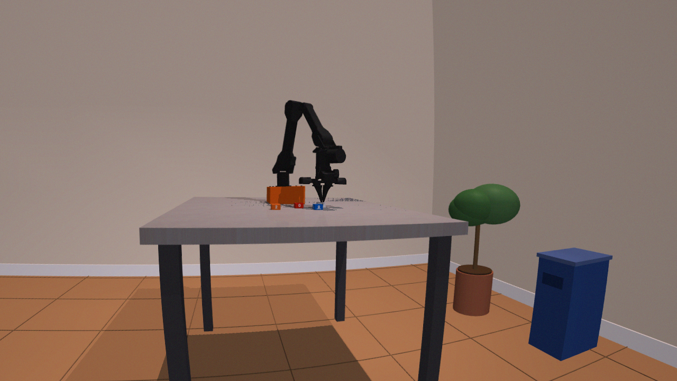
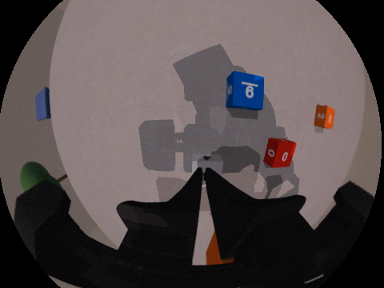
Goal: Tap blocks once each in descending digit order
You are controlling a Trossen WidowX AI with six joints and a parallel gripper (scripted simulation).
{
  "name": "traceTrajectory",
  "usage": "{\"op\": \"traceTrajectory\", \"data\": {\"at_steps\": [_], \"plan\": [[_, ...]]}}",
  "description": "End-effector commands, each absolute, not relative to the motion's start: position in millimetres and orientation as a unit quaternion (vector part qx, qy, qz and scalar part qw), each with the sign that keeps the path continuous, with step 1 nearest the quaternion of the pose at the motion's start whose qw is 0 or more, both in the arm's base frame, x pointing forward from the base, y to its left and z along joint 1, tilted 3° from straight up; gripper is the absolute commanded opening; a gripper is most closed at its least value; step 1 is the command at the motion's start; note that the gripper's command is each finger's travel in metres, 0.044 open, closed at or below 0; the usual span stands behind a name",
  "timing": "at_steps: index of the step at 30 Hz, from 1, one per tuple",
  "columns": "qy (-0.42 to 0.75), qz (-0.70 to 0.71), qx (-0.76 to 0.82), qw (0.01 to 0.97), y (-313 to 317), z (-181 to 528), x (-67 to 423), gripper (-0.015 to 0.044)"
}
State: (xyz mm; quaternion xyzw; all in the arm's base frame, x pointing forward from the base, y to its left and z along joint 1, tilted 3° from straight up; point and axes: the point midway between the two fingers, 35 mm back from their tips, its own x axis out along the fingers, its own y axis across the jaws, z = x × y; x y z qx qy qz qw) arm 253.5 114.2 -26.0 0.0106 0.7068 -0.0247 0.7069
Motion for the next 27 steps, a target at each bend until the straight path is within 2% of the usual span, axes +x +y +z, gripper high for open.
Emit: {"op": "traceTrajectory", "data": {"at_steps": [1, 14, 20, 27], "plan": [[0.711, -0.027, 0.009, 0.703, 112, -32, 249, 0.002], [0.711, -0.027, 0.009, 0.703, 113, 0, 250, 0.002], [0.711, -0.027, 0.009, 0.703, 115, 76, 251, 0.002], [0.71, -0.029, 0.01, 0.704, 111, 80, 254, 0.002]]}}
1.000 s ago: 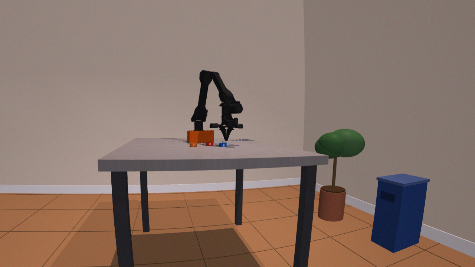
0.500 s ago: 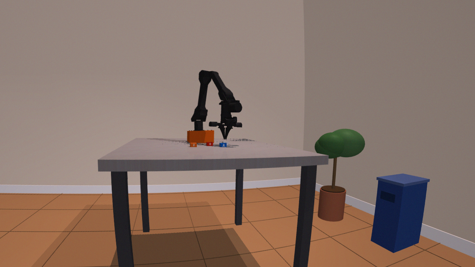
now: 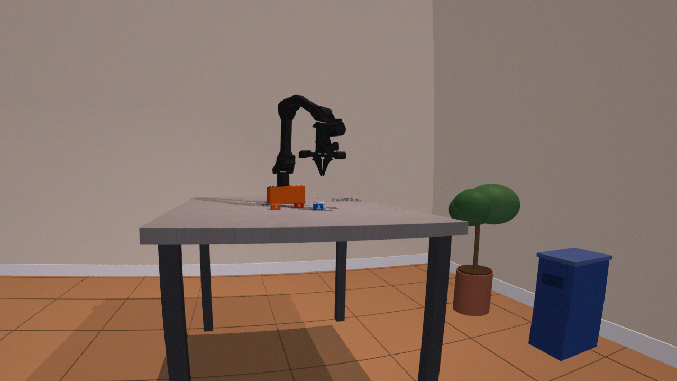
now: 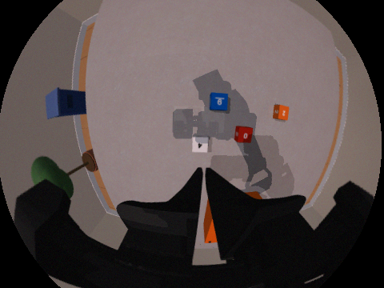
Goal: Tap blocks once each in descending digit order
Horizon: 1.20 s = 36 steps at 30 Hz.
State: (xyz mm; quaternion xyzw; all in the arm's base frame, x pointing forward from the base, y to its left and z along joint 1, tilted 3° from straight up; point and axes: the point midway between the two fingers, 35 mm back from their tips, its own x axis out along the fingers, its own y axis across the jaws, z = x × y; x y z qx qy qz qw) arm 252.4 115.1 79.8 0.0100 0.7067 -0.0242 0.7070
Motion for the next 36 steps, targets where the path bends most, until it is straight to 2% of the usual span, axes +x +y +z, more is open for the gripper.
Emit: {"op": "traceTrajectory", "data": {"at_steps": [1, 9, 17, 22, 27, 36], "plan": [[0.709, -0.031, 0.012, 0.705, 107, 80, 258, 0.002], [0.698, -0.056, 0.022, 0.713, 19, 86, 307, 0.002], [0.707, -0.036, 0.004, 0.706, -71, 86, 325, 0.002], [0.708, -0.034, 0.003, 0.706, -81, 83, 325, 0.002], [0.708, -0.034, 0.003, 0.705, -84, 9, 325, 0.002], [0.708, -0.034, 0.003, 0.705, -84, 3, 324, 0.002]]}}
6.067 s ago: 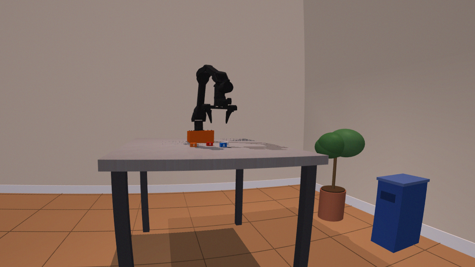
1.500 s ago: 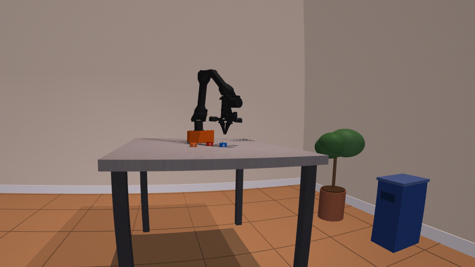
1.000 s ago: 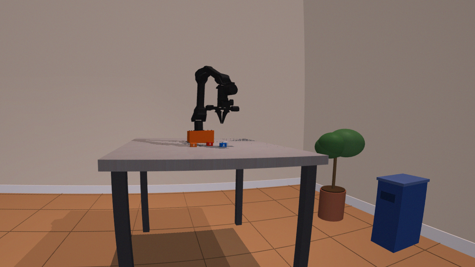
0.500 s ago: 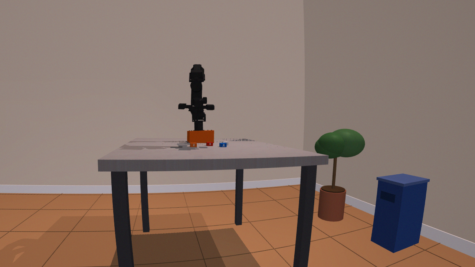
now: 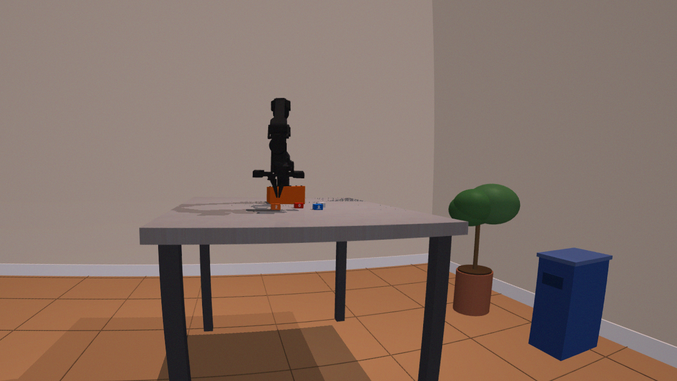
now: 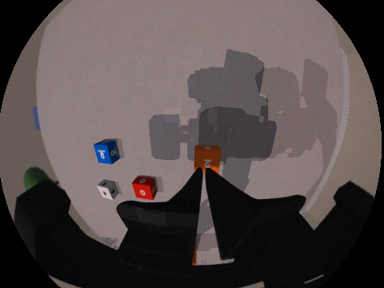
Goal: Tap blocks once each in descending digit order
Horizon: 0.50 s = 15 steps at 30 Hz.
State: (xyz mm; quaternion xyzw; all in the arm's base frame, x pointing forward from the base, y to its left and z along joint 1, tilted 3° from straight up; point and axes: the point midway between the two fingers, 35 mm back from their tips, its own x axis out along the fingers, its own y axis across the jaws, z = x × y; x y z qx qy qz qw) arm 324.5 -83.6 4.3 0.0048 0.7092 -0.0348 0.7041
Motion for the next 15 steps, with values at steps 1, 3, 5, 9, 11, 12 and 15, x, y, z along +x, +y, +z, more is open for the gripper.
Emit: {"op": "traceTrajectory", "data": {"at_steps": [1, 3, 5, 9, 11, 12, 15], "plan": [[0.708, -0.034, 0.003, 0.705, -84, 1, 324, 0.002], [0.708, -0.034, 0.003, 0.705, -84, -2, 324, 0.002], [0.708, -0.034, 0.003, 0.705, -84, -5, 325, 0.002], [0.708, -0.034, 0.003, 0.705, -85, -11, 324, 0.002], [0.708, -0.034, 0.003, 0.705, -85, -15, 324, 0.002], [0.708, -0.034, 0.003, 0.705, -85, -16, 324, 0.002], [0.708, -0.034, 0.003, 0.705, -85, -21, 324, 0.002]]}}
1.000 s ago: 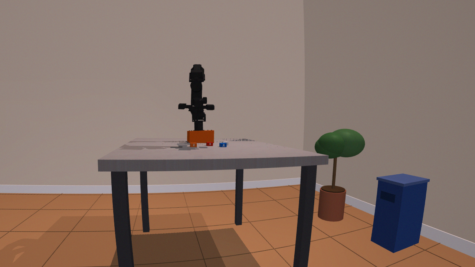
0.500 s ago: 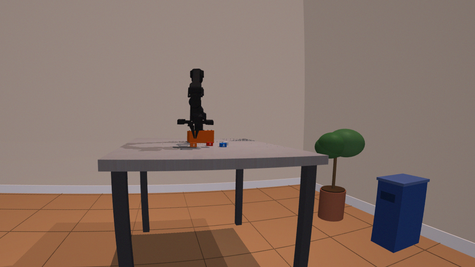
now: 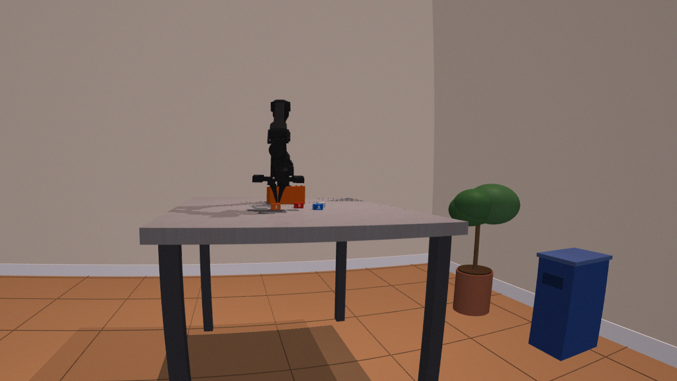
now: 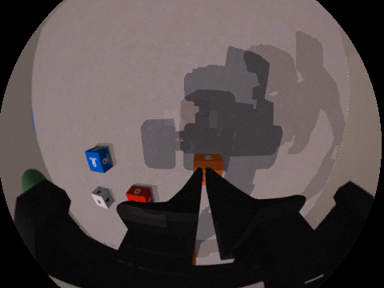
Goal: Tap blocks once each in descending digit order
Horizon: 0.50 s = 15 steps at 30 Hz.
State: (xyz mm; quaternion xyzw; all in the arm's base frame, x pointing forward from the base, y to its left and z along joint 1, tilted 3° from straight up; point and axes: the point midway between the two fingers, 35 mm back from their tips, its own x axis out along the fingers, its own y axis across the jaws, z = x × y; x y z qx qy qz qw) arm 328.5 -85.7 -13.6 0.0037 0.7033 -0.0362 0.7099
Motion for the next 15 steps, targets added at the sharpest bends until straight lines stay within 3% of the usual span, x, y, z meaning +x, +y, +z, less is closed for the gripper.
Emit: {"op": "traceTrajectory", "data": {"at_steps": [1, 15], "plan": [[0.708, -0.034, 0.003, 0.705, -85, -23, 324, 0.002], [0.708, -0.034, 0.003, 0.705, -84, 5, 324, 0.002]]}}
